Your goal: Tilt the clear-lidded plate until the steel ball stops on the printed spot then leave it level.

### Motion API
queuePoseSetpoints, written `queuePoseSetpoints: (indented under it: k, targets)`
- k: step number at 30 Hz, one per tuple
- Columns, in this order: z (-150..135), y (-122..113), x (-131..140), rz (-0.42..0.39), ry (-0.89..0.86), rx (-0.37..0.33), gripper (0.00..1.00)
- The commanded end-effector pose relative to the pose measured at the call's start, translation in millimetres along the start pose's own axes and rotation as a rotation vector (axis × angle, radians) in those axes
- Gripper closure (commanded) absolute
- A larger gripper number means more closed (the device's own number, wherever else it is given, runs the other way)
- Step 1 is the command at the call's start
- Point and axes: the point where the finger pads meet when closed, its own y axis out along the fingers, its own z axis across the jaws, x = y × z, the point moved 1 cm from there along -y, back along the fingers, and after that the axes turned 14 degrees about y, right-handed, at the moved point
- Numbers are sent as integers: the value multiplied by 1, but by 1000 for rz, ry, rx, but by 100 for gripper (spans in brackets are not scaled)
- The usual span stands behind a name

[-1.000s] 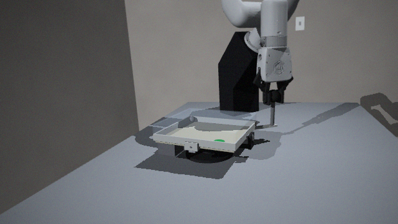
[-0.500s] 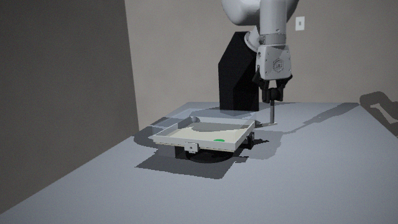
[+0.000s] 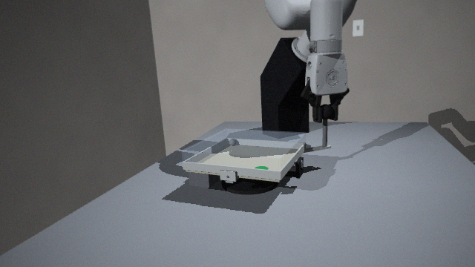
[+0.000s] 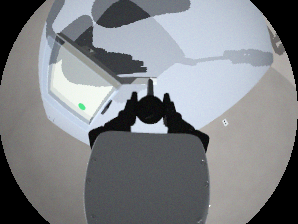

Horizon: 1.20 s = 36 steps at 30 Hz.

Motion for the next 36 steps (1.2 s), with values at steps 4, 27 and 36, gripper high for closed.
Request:
queuePoseSetpoints:
  k: [4,27,36]
  targets:
    - [1,-1,3,-6,-2,0,100]
    - [0,-2,1,-6,-2,0,100]
    - [1,-1,3,-6,-2,0,100]
